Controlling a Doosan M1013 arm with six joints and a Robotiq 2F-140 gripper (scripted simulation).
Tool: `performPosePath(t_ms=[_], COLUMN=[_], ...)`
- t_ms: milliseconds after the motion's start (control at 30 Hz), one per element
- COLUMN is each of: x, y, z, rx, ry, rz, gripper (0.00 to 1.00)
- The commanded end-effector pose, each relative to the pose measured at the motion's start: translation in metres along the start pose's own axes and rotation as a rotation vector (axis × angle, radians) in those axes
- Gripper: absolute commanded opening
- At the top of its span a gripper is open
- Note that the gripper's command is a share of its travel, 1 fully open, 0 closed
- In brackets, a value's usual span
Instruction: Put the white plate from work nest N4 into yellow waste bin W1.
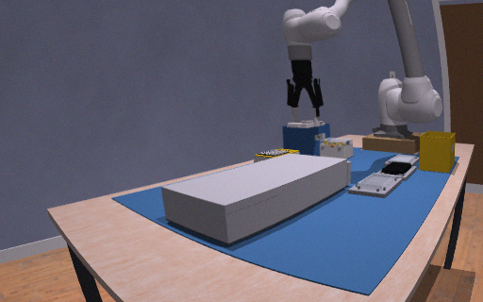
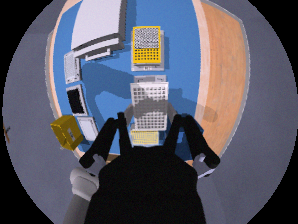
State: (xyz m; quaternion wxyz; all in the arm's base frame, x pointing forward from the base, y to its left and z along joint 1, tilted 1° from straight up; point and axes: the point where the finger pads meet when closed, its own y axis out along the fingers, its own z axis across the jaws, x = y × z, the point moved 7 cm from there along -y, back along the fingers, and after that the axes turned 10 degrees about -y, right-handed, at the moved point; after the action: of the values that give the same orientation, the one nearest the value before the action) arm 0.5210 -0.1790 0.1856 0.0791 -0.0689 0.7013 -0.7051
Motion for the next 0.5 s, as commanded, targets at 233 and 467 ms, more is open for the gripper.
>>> performPosePath(t_ms=[233, 467], x=[0.001, 0.003], y=[-0.002, -0.002], z=[-0.005, -0.021], rx=[0.0, 0.0], ry=[0.01, 0.01], rz=[0.0, 0.0], gripper=[0.1, 0.1])
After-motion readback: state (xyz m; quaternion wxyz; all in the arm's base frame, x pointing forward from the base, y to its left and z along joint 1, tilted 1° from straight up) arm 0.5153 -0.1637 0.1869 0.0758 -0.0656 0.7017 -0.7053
